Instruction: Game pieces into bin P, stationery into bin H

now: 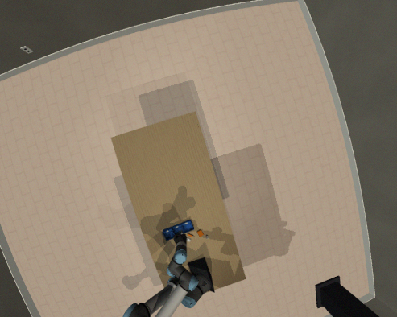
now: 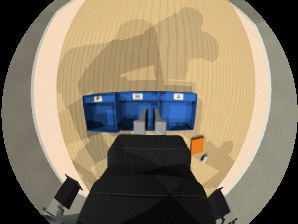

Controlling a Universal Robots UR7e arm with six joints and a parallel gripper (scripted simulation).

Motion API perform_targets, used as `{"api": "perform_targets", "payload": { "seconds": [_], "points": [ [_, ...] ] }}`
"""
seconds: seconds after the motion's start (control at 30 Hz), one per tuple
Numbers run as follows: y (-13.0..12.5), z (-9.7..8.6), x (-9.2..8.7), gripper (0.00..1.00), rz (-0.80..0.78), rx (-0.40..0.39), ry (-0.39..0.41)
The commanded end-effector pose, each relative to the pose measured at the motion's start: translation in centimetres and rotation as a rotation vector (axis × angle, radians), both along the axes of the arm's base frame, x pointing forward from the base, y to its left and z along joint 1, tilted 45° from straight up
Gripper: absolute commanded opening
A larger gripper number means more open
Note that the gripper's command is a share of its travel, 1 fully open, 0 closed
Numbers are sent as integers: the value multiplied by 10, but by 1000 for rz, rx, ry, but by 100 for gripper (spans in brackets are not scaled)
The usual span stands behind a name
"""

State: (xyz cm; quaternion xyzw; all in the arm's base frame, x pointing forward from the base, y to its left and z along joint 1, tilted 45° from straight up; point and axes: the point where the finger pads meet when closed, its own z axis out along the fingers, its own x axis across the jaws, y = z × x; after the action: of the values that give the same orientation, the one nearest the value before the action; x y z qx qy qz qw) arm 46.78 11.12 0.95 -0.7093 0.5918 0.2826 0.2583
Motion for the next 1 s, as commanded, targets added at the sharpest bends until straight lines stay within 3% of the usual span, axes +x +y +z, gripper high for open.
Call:
{"api": "perform_targets", "payload": {
  "seconds": [0.0,0.33,0.97],
  "points": [
    [14,16,-3,31,-1,-1,-1],
    [16,19,-4,31,-1,-1,-1],
    [48,-13,-8,31,-1,-1,-1]
  ]
}}
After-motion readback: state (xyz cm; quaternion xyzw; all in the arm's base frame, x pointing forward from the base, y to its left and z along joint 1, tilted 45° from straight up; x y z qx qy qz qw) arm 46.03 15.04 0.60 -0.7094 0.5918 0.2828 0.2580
